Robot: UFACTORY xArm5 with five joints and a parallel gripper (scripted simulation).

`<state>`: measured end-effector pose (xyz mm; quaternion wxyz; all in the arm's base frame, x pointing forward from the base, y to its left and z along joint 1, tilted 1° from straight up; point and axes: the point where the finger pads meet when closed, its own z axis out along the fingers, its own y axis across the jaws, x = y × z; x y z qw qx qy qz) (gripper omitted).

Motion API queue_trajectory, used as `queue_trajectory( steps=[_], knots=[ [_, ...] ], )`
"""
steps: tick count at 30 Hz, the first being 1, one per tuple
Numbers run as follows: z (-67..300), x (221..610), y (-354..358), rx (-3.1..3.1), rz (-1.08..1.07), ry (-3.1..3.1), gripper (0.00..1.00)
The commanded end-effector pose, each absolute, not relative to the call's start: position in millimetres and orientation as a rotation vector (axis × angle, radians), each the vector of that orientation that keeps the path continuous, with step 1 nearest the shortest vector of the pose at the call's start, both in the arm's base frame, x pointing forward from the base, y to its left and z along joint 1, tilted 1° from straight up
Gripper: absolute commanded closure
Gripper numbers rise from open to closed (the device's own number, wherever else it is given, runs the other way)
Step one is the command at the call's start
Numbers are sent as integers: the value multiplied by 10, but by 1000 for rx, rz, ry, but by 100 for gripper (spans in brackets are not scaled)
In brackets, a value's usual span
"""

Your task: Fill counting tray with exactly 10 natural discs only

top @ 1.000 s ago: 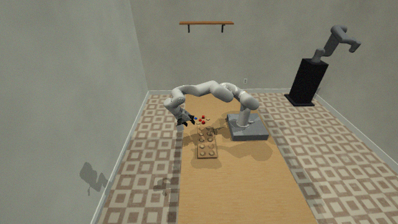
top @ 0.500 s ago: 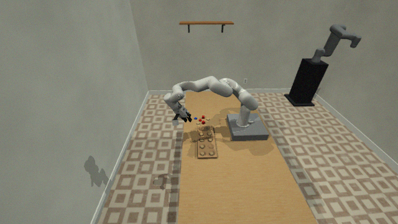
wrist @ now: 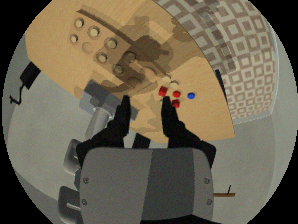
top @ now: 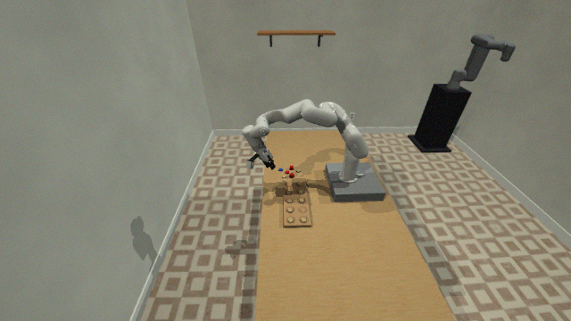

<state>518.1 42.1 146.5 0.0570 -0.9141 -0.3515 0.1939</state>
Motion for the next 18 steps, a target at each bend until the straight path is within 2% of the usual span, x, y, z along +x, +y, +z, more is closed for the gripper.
queue_trajectory(
  steps=[1,17,18],
  knots=[
    [1399,5119,90,-2890,472,-870,53],
    [1174,4711,-620,-3051,325,-356,53],
    [1121,4591,-757,-3072,292,-239,53]
  ],
)
